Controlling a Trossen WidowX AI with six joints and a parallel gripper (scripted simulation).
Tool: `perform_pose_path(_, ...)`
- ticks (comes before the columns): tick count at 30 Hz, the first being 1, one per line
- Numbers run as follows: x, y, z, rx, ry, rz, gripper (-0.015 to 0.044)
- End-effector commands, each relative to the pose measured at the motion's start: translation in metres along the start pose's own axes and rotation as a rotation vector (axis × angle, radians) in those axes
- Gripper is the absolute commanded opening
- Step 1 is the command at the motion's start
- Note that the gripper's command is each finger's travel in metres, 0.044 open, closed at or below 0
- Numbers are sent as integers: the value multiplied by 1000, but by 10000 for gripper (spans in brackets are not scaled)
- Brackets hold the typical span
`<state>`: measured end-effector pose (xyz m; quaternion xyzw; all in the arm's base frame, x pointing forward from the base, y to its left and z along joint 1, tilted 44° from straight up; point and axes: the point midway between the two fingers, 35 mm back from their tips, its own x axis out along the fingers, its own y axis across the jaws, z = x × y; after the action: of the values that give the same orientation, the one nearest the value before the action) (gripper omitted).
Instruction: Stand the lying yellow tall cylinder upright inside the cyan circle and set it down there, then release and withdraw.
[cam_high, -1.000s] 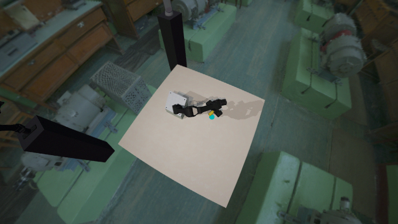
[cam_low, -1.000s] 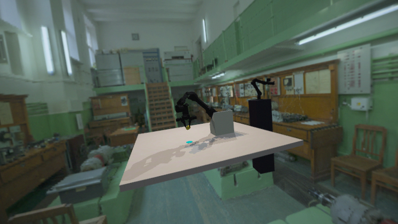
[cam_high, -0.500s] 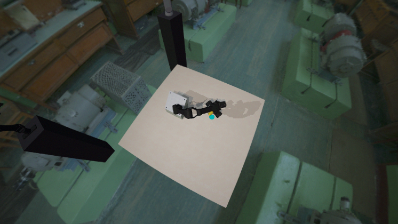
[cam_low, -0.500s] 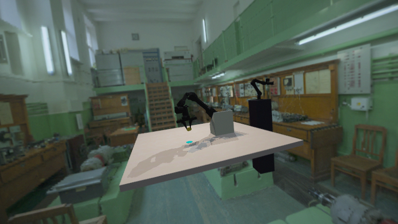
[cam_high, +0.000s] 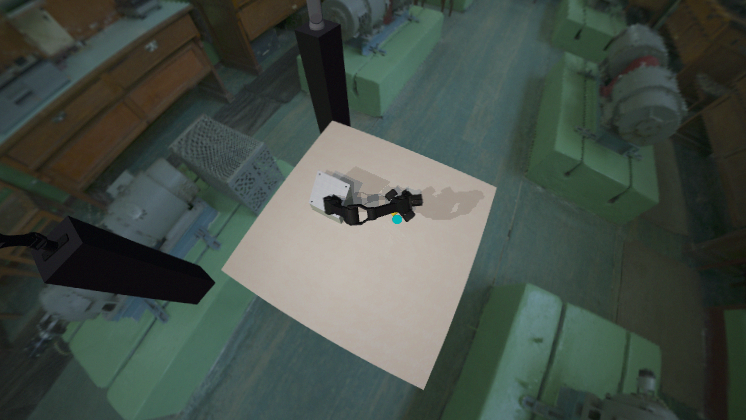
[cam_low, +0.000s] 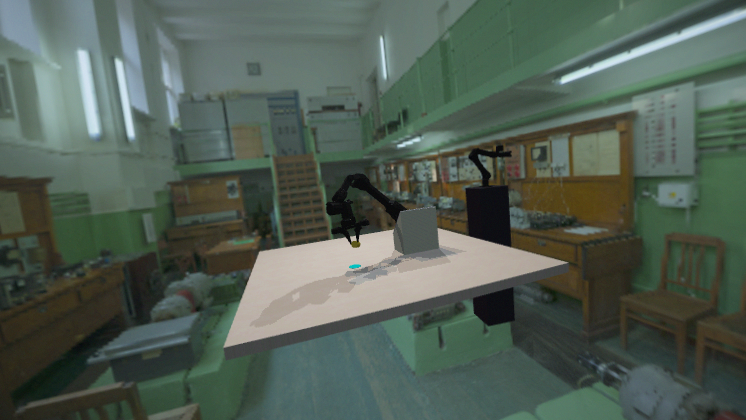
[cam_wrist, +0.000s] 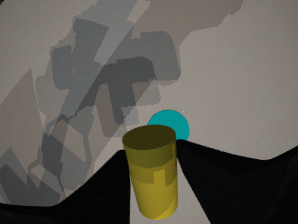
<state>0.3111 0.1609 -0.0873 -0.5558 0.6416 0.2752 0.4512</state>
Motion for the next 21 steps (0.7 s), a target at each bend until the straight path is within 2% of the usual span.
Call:
perform_pose_path(1,1,2,-1,-2,-25,17,105)
perform_pose_path(21,11,3,0,2,-159,84,105)
